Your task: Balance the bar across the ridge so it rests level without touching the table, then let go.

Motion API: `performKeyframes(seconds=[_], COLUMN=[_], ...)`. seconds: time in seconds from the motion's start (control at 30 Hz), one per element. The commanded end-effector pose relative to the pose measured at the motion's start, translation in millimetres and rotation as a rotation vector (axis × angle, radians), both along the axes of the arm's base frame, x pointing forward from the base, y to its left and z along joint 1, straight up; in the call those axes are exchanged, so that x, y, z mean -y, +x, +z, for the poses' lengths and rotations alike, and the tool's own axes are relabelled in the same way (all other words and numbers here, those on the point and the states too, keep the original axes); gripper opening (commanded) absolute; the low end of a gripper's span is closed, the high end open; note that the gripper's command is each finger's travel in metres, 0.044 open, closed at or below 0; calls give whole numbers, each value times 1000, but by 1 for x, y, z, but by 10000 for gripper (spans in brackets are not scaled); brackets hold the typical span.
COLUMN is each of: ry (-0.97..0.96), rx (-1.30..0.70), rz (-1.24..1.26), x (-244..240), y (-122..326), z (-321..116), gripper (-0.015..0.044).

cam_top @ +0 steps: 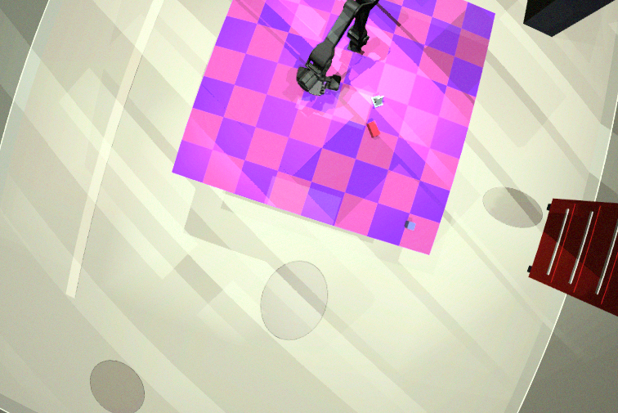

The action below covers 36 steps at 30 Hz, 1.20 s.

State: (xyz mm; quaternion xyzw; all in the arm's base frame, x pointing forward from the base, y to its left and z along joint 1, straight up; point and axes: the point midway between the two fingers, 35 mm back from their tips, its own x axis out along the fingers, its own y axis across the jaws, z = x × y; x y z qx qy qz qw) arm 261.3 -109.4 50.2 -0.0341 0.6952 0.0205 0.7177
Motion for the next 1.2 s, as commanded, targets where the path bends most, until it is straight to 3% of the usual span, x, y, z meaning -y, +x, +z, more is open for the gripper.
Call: performKeyframes(seconds=[0.0, 0.57, 0.77, 1.03, 1.17], ry=[7, 7, 0, 0, 1], rx=[-6, -6, 0, 0, 0], rz=[-5, -5, 0, 0, 0], x=[-1, -1, 0, 0, 0], y=[-1, -1, 0, 0, 1], z=[-2, -2, 0, 0, 6], gripper=[315, 315, 157, 104, 0])
